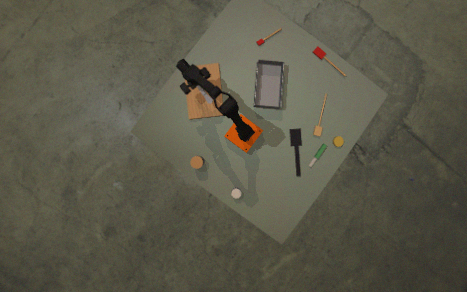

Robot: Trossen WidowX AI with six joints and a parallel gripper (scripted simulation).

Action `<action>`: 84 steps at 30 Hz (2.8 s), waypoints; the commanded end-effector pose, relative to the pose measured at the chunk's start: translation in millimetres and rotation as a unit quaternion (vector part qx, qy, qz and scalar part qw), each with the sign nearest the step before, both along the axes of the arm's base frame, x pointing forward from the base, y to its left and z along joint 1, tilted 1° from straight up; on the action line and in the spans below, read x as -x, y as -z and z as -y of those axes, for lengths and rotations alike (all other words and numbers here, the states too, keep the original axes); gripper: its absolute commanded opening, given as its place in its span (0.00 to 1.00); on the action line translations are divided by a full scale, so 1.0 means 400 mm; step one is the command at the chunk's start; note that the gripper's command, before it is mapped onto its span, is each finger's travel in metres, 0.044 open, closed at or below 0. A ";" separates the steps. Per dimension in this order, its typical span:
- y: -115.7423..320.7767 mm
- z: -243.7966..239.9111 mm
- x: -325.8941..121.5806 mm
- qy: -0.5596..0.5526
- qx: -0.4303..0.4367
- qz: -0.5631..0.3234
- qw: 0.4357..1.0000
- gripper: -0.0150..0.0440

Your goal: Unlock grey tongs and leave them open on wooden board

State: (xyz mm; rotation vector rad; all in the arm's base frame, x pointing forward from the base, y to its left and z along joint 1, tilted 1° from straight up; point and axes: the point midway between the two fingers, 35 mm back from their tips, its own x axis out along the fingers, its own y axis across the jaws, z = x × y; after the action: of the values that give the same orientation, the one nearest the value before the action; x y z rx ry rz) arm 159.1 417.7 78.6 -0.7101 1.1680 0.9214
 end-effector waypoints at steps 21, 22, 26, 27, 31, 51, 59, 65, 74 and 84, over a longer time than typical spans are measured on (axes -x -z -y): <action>-0.100 -0.006 0.004 -0.009 -0.187 0.106 0.977 0.00; -0.105 -0.005 0.005 -0.008 -0.194 0.110 0.975 0.00; -0.122 0.003 0.008 -0.007 -0.224 0.126 0.966 0.00; -0.127 0.005 0.009 -0.006 -0.232 0.130 0.964 0.00; -0.146 0.015 0.013 -0.005 -0.262 0.145 0.954 0.00; -0.238 0.095 0.043 0.007 -0.403 0.212 0.890 0.00; -0.244 0.103 0.046 0.008 -0.413 0.216 0.885 0.00; -0.244 0.103 0.046 0.008 -0.413 0.216 0.885 0.00; -0.244 0.103 0.046 0.008 -0.413 0.216 0.885 0.00; -0.244 0.103 0.046 0.008 -0.413 0.216 0.885 0.00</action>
State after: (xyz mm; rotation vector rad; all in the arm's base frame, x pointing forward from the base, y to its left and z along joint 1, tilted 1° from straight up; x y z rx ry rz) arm 140.2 376.5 174.3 -0.1777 0.3184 1.0645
